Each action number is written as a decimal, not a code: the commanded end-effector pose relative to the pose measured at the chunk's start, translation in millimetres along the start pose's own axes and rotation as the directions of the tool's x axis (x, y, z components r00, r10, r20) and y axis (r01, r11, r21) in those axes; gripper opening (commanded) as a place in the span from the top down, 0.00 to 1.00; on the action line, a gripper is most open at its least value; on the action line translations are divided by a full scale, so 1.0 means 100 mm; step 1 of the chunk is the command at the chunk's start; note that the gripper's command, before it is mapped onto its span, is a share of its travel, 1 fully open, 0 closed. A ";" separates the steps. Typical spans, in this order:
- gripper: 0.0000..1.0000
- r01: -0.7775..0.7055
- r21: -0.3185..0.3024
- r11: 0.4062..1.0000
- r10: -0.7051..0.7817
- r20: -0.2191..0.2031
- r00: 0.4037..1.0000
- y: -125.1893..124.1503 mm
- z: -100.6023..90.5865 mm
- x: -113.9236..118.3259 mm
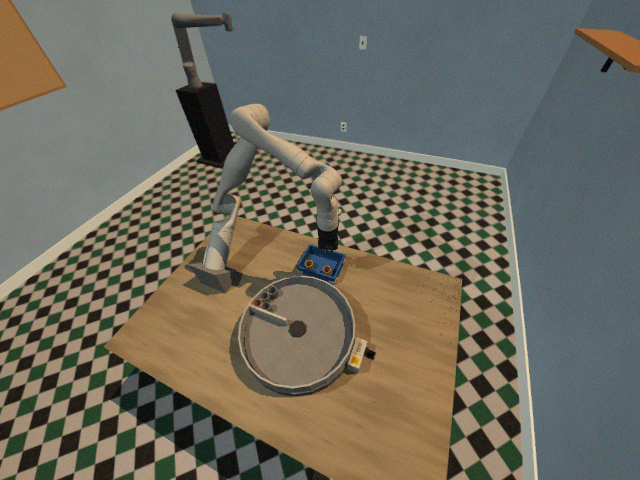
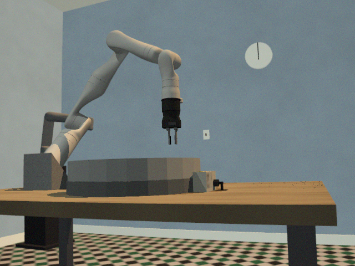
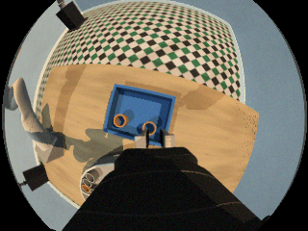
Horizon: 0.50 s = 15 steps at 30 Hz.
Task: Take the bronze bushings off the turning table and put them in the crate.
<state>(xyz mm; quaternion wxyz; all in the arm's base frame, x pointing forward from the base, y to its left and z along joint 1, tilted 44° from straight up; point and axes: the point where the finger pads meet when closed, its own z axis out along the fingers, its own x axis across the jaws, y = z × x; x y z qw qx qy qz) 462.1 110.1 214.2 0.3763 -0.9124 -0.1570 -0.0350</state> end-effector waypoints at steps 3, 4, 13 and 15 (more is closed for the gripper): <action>0.53 0.000 -0.001 1.000 0.000 -0.002 1.000 0.00 -0.01 0.00; 0.53 0.000 -0.001 1.000 0.000 -0.002 1.000 0.00 -0.01 0.00; 0.55 0.000 -0.001 1.000 0.000 -0.002 1.000 0.24 0.02 -0.21; 0.55 0.000 -0.001 1.000 0.000 -0.002 1.000 0.40 0.04 -0.35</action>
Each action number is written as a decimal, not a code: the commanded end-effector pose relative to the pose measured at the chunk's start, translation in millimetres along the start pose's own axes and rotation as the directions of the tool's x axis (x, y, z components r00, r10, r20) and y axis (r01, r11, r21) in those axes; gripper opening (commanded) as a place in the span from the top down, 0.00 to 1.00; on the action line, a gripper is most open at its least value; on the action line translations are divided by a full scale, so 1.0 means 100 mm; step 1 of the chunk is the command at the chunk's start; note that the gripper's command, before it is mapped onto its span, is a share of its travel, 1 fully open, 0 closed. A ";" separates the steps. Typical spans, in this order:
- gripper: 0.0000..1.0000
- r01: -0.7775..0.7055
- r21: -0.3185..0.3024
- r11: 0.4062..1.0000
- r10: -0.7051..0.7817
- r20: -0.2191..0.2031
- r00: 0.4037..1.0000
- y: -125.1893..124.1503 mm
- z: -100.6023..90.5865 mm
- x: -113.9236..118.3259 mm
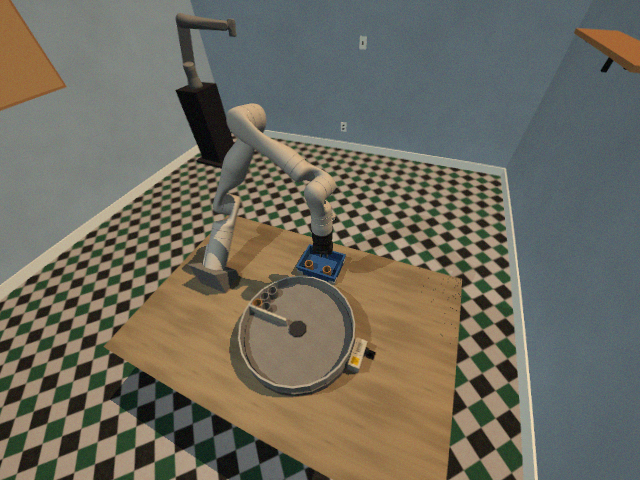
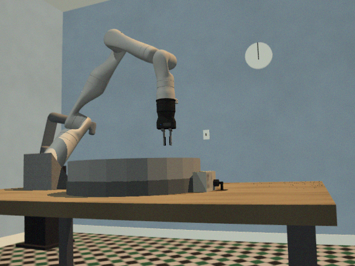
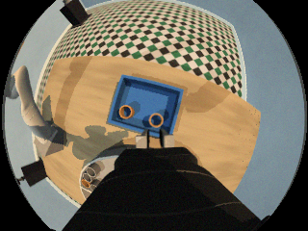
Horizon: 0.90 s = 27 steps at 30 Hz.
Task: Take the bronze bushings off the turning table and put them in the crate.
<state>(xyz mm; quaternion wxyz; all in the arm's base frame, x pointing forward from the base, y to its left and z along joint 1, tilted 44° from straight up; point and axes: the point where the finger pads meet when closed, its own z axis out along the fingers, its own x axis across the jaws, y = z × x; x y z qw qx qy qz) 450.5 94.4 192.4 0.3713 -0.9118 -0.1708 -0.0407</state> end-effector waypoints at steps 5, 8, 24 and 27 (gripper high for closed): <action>0.55 -0.031 0.008 0.999 0.031 -0.003 1.000 0.18 -0.01 -0.16; 0.55 -0.031 0.008 0.999 0.031 -0.003 1.000 0.18 -0.01 -0.16; 0.55 -0.030 0.008 1.000 0.030 -0.003 1.000 0.56 0.04 -0.52; 0.55 -0.030 0.008 1.000 0.030 -0.003 1.000 0.56 0.04 -0.52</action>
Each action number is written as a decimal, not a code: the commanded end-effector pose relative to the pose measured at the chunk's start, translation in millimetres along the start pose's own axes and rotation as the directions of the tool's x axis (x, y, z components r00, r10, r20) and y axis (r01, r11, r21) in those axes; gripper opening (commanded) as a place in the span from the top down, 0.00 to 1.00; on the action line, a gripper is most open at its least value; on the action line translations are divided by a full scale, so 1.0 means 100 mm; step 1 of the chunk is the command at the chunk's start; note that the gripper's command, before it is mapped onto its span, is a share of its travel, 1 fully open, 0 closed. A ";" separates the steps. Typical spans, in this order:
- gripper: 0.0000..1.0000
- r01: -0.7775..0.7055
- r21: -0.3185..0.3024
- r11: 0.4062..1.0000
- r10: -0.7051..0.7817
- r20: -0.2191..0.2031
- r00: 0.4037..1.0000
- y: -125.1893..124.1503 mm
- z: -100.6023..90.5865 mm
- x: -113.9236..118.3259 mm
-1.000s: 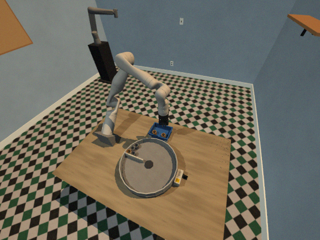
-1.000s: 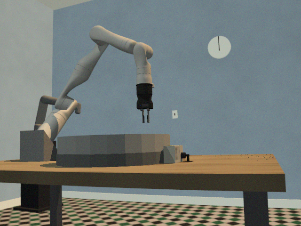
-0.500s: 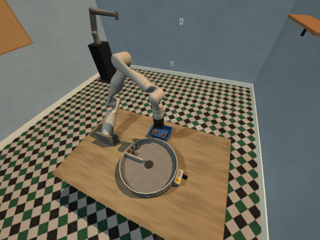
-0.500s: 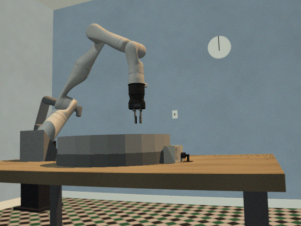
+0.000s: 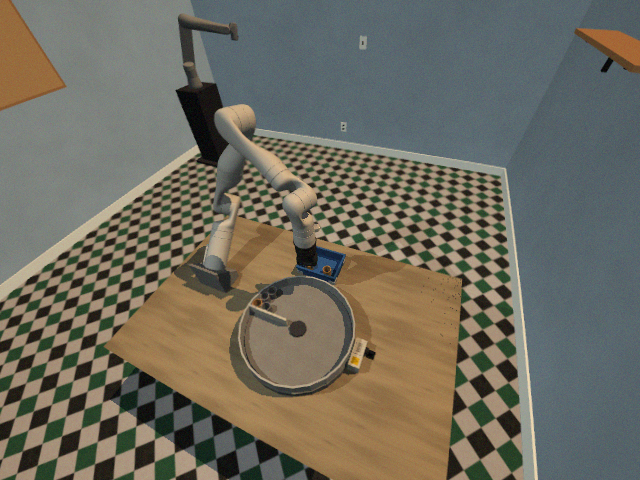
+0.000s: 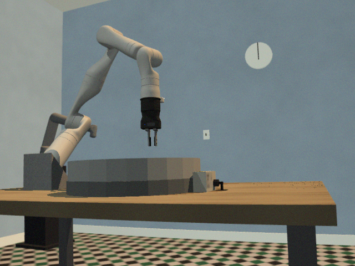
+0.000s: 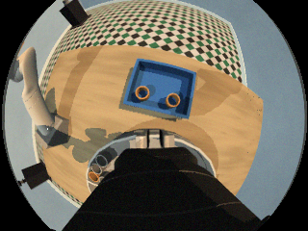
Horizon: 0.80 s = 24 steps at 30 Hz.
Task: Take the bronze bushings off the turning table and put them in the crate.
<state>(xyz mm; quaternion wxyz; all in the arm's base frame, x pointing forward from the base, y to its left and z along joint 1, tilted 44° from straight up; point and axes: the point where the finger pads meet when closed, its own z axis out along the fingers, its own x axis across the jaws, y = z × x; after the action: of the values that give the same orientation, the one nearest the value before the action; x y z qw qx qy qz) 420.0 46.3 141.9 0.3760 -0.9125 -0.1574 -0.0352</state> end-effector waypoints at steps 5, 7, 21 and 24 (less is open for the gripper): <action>0.55 -0.001 -0.001 1.000 0.001 -0.002 1.000 0.24 0.02 -0.21; 0.55 -0.001 -0.001 1.000 0.001 -0.002 1.000 0.40 0.04 -0.35; 0.55 0.000 -0.002 1.000 0.000 -0.002 1.000 0.55 0.06 -0.49; 0.55 0.000 -0.002 1.000 0.000 -0.002 1.000 0.79 0.09 -0.70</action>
<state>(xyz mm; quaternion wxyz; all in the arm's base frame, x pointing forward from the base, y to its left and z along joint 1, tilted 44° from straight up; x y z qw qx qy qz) 386.8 -6.0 83.4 0.3680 -0.9132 -0.1709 -0.0381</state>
